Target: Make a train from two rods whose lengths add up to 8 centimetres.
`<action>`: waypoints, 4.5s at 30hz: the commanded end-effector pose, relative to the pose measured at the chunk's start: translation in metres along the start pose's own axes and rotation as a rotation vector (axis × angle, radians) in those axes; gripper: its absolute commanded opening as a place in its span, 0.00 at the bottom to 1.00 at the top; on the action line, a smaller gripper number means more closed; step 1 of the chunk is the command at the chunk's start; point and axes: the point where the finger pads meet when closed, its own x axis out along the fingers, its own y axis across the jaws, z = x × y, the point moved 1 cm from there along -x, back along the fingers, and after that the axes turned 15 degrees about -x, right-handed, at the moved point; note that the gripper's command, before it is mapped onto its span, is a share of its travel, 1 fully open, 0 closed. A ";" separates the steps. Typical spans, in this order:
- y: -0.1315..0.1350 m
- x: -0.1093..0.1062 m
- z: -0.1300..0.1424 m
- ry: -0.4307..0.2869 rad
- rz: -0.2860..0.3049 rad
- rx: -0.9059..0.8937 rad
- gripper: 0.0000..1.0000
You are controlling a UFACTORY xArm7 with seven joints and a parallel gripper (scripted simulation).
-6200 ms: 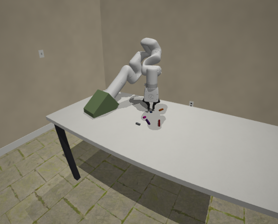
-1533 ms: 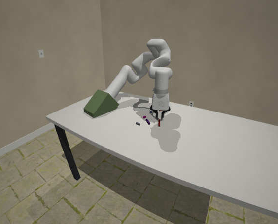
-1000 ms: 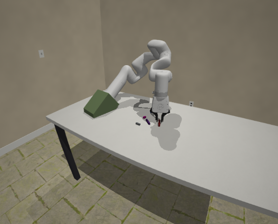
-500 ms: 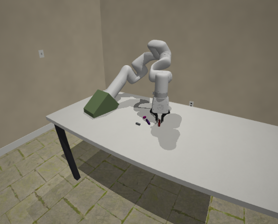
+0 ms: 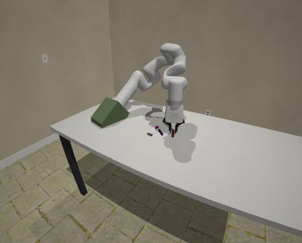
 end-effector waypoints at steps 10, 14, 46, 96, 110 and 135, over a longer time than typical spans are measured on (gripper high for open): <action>0.000 -0.002 0.002 -0.005 0.001 0.000 0.24; 0.000 -0.002 0.002 -0.005 0.001 0.000 0.24; 0.000 -0.002 0.003 -0.005 0.001 0.000 0.24; 0.000 0.012 0.003 -0.005 0.001 0.000 0.24; 0.000 0.012 0.003 -0.005 0.001 0.000 0.24; 0.000 0.012 0.003 -0.005 0.001 0.000 0.04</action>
